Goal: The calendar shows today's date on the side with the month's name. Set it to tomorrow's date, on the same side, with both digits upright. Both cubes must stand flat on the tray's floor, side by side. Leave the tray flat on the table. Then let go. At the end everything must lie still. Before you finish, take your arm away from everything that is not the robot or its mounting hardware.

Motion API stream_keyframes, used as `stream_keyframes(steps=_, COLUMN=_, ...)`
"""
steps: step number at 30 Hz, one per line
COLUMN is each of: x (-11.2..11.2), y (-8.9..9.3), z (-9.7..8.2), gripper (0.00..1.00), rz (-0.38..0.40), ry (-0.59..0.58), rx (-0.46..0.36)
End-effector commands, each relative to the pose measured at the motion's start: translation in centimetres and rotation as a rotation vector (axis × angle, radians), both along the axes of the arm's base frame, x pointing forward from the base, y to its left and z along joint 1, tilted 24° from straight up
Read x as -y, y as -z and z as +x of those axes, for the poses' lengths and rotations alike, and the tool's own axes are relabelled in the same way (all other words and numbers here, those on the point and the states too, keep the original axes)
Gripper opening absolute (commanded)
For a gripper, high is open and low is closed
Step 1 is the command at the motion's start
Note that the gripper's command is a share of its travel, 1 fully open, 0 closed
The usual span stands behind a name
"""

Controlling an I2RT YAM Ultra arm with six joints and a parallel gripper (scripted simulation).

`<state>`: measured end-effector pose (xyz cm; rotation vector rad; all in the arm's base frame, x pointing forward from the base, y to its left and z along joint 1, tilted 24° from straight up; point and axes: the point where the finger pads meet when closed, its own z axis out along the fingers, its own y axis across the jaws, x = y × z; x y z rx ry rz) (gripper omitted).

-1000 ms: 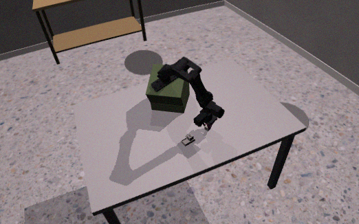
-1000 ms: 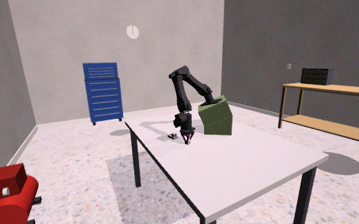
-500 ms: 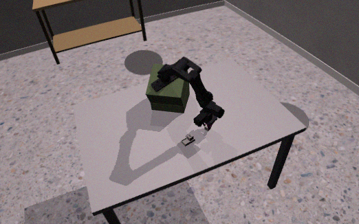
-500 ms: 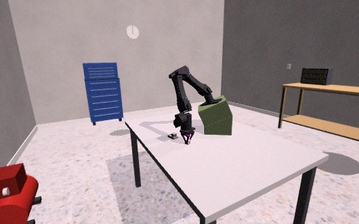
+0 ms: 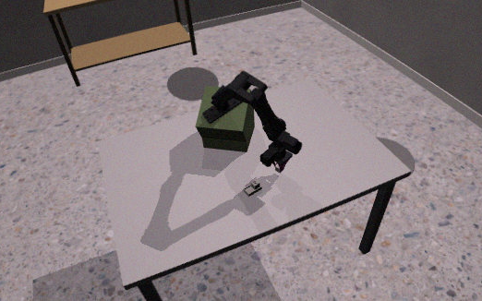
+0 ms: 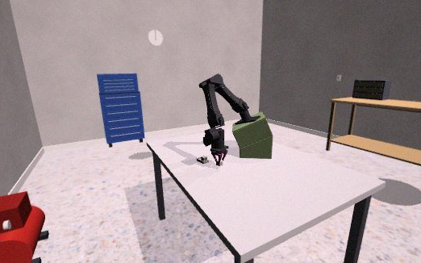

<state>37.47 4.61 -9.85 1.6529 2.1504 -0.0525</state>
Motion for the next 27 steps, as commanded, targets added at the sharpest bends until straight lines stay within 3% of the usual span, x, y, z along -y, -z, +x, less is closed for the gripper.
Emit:
stream_keyframes(steps=1, x=-0.7, y=-2.2, z=-0.8, gripper=0.26, rz=-0.006, ry=0.001, rx=-0.005)
stream_keyframes(steps=5, x=-1.6, y=-4.9, z=-1.7, gripper=0.26, rz=-0.006, ry=0.001, rx=-0.005)
stream_keyframes(steps=7, x=-1.6, y=-4.9, z=-1.7, gripper=0.26, rz=-0.006, ry=0.001, rx=-0.005)
stream_keyframes(steps=12, x=-2.2, y=-6.8, z=-2.3, gripper=0.26, rz=-0.006, ry=0.001, rx=-0.005)
stream_keyframes(steps=27, x=-2.2, y=-7.0, z=-2.4, gripper=0.26, rz=-0.012, ry=-0.019, rx=-0.011)
